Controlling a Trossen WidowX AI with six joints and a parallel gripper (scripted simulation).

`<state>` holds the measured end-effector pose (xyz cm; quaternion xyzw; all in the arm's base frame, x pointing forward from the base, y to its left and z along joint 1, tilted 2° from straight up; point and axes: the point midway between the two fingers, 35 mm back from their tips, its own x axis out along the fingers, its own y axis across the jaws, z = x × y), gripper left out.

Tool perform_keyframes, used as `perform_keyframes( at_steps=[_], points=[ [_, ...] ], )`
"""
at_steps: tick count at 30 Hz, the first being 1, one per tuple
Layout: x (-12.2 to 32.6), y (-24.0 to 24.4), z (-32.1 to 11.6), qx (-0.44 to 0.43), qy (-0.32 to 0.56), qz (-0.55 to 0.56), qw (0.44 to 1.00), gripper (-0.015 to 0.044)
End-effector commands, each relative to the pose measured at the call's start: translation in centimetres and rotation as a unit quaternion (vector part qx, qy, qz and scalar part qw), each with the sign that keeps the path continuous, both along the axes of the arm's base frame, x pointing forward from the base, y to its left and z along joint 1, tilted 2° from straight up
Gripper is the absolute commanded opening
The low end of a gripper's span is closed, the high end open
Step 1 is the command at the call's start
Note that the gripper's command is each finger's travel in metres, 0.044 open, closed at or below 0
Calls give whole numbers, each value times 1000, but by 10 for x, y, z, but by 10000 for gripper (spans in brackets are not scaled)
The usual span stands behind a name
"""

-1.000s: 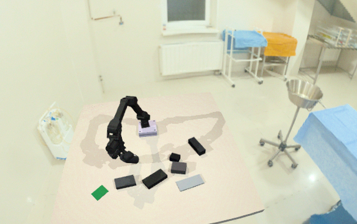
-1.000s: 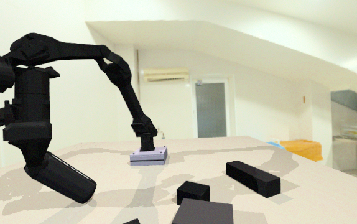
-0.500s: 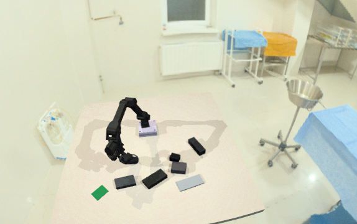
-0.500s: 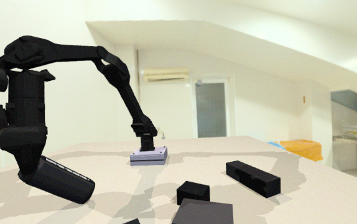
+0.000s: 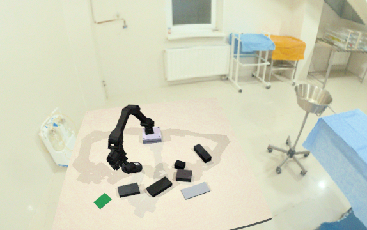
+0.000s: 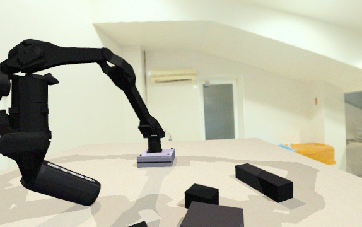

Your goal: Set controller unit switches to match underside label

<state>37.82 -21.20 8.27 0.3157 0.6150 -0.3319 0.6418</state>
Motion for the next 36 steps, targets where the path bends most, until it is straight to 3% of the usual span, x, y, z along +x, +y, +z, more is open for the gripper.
perform_keyframes(
  at_steps=[1,36],
  points=[
    [0,0,-9,6,9,4,1000,338],
    [9,-13,-32,5,9,4,1000,338]
  ],
)
